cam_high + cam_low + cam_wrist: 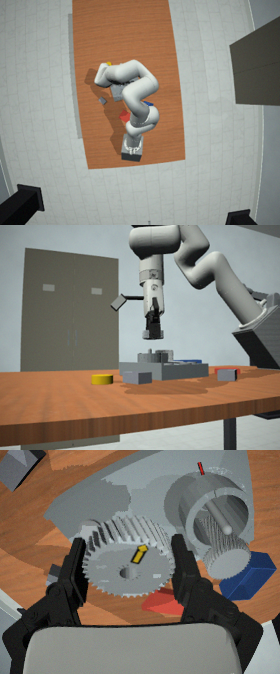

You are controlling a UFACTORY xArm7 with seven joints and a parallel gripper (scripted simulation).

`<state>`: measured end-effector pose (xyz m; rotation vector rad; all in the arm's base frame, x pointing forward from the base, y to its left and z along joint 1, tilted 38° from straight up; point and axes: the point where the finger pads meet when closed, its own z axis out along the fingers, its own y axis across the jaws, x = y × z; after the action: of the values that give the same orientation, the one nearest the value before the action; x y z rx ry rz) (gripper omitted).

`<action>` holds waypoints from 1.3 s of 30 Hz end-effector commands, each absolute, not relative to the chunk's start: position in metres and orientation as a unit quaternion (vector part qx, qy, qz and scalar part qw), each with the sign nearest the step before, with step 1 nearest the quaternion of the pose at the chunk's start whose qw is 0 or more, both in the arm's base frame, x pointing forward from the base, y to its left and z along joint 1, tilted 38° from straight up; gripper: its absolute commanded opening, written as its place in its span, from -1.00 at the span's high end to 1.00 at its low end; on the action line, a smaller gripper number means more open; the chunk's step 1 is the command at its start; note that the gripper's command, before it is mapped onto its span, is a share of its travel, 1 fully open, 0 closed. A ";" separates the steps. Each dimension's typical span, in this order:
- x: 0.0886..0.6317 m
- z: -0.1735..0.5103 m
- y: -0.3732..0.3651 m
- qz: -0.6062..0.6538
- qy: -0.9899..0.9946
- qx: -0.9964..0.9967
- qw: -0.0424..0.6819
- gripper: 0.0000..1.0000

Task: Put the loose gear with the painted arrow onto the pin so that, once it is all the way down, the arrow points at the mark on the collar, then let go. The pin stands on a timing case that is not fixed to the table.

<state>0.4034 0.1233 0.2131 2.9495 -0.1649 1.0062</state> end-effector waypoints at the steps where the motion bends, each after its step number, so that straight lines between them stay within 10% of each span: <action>1: 0.403 0.215 0.124 0.324 -0.052 0.945 0.010 1.00; 39: 0.390 0.210 0.028 0.323 -0.022 0.946 0.020 1.00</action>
<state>0.3898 0.0277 0.2094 2.9334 -0.0703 1.0006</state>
